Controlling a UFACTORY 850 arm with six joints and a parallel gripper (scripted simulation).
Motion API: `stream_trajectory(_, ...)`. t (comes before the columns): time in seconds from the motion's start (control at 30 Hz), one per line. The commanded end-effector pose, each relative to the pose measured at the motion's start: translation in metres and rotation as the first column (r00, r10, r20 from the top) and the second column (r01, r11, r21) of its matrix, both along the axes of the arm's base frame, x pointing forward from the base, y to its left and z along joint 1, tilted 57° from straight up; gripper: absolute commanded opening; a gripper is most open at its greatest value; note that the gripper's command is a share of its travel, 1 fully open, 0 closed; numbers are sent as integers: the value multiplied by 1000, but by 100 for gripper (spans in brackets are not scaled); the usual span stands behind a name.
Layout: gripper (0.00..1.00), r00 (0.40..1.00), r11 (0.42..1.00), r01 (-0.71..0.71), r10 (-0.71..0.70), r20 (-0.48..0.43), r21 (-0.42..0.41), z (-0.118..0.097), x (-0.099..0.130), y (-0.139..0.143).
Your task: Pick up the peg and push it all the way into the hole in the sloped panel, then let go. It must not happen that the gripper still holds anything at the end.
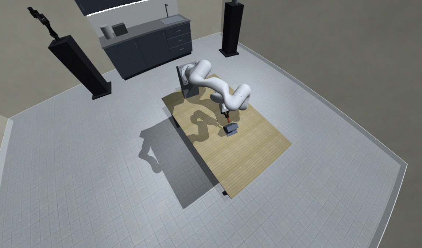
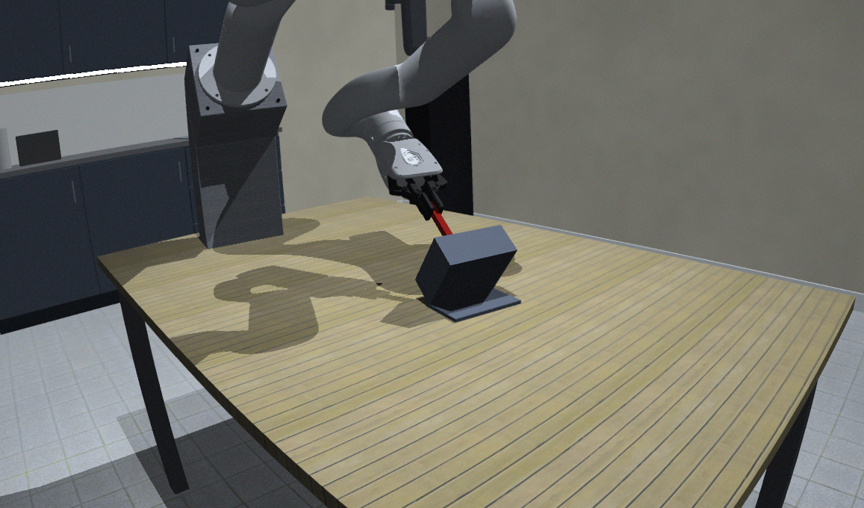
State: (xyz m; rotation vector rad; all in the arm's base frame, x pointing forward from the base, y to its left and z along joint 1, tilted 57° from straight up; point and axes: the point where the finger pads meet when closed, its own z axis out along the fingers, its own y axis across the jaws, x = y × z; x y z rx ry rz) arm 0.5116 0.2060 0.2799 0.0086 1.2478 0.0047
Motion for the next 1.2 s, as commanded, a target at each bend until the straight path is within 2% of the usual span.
stream_trajectory(0.0,0,1000,1000,0,0,0,0,1,2,0)
stream_trajectory(1.17,0,1000,1000,0,0,0,0,9,25,0)
